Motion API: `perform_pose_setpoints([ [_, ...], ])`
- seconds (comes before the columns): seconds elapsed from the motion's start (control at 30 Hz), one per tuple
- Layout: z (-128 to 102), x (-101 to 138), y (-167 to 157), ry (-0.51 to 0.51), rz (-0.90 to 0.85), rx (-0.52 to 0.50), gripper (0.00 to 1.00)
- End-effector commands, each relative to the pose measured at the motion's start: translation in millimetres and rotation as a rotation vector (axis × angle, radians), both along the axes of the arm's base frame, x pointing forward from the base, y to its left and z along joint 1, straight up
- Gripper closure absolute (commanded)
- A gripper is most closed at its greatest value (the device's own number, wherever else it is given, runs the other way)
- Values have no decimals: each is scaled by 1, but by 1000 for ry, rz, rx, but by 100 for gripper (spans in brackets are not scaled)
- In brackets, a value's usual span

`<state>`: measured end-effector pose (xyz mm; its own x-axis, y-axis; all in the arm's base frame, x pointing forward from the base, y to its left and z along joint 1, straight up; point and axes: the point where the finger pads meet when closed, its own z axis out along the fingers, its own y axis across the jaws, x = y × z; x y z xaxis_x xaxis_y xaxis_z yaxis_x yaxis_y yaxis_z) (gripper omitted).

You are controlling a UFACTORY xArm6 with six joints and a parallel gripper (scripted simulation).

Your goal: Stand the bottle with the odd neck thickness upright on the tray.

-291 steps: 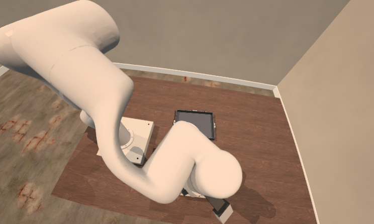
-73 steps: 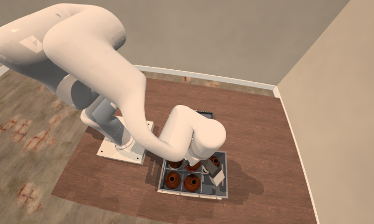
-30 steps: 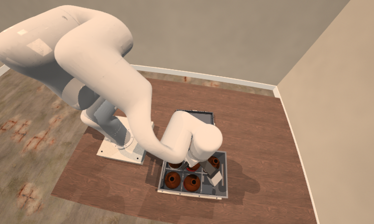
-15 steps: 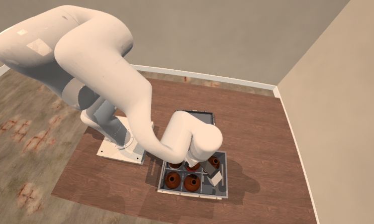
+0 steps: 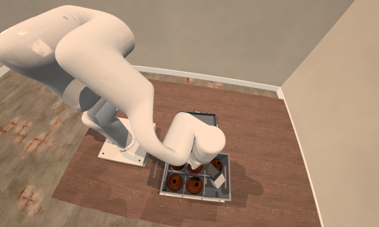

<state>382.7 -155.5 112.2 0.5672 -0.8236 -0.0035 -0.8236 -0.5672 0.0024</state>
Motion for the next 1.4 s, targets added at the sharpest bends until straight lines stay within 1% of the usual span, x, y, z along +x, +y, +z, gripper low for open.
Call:
perform_pose_setpoints([
  [0.0,1,1,-1,-4,0,-2,100],
  [0.63,1,1,-1,-4,0,-2,100],
  [0.67,1,1,-1,-4,0,-2,35],
  [1.37,1,1,-1,-4,0,-2,35],
])
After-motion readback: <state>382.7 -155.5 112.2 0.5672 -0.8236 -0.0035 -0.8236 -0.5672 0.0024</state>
